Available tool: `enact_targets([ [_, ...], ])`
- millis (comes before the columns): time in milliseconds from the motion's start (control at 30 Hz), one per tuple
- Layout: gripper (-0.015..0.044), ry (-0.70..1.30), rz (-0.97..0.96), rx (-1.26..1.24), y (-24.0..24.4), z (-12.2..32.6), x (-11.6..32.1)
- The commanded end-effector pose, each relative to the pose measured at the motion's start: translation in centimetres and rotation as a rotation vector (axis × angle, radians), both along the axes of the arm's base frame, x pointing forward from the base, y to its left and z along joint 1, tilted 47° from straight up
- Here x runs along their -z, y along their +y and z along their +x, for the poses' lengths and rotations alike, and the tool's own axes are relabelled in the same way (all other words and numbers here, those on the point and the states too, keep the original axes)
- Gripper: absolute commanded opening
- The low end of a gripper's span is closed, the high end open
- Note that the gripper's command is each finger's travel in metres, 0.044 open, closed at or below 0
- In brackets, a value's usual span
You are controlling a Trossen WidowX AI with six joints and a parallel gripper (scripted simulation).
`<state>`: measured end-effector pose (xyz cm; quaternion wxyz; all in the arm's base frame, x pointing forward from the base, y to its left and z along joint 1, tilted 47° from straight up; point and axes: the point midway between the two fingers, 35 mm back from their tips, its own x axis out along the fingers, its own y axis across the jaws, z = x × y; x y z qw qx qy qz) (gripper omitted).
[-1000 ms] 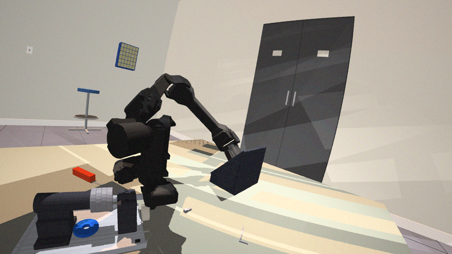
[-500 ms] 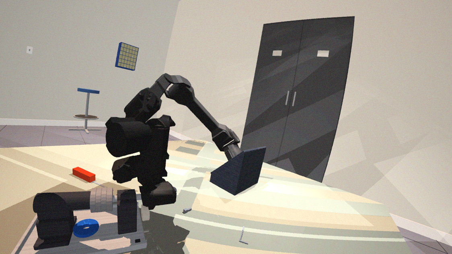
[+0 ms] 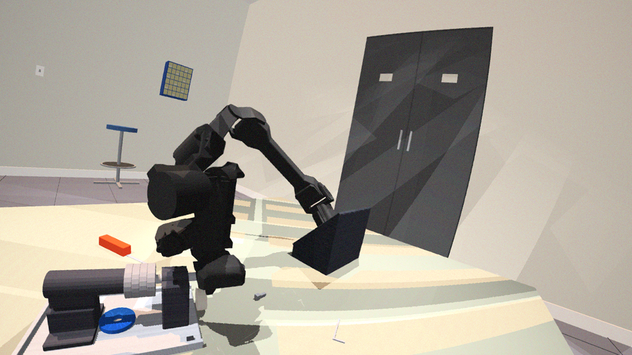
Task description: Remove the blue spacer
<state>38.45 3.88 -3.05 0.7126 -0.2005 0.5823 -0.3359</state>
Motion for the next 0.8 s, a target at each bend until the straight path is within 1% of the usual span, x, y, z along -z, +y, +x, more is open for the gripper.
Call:
enact_targets([
  [0,0.0000,0.000,-0.006,-0.004,0.00,-0.08,-0.04],
  [767,0.0000,0.000,-0.006,-0.004,-0.02,0.19,-0.13],
])
